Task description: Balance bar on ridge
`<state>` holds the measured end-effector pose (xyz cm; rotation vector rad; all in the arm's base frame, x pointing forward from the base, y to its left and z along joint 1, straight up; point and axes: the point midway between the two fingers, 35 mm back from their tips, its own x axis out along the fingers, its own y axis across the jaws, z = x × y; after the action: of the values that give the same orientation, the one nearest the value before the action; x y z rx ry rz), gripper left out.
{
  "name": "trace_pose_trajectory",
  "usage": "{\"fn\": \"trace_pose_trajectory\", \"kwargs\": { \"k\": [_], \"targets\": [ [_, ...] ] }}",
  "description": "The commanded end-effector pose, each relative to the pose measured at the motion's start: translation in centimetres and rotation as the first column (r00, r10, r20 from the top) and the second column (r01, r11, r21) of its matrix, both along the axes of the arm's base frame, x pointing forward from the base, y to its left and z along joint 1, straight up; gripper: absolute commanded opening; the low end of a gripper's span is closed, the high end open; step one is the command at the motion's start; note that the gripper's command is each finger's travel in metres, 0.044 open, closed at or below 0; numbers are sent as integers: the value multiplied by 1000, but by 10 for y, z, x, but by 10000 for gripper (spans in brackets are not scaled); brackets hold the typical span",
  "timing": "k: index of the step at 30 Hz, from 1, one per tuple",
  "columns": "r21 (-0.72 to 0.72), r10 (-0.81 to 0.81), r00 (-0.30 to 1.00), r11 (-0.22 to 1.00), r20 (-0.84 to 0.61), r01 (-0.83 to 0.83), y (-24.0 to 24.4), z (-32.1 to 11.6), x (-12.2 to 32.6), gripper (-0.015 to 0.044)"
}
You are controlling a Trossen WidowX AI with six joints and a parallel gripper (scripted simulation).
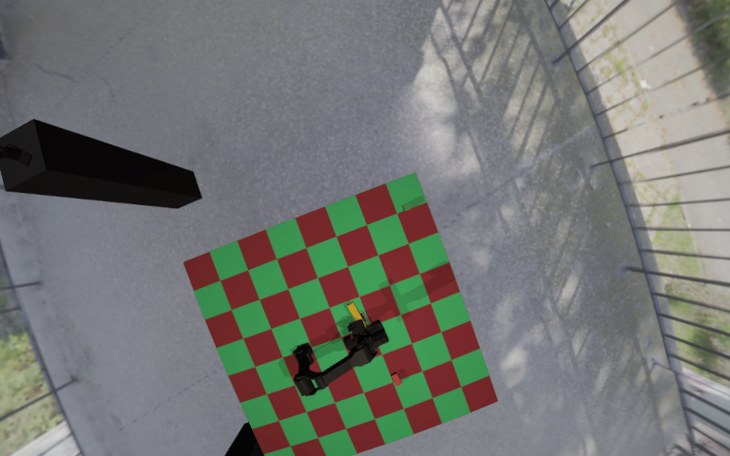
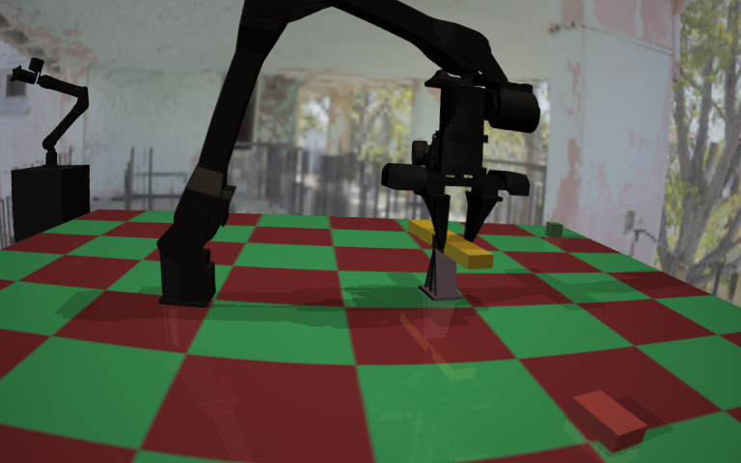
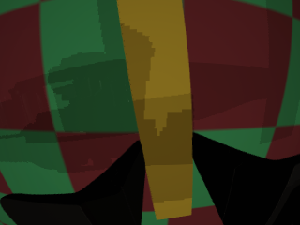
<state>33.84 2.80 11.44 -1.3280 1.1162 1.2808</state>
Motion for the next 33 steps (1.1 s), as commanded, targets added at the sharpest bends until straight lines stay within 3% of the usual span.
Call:
{"fn": "trace_pose_trajectory", "kwargs": {
  "k": [1, 24, 30, 33],
  "targets": [
    [0, 0, 1000, 1000, -1, 0, 0, 0, 0, 0],
    [0, 0, 1000, 1000, -1, 0, 0, 0, 0, 0],
    [0, 0, 1000, 1000, -1, 0, 0, 0, 0, 157],
    [0, 0, 1000, 1000, -1, 0, 0, 0, 0, 167]
  ]
}}
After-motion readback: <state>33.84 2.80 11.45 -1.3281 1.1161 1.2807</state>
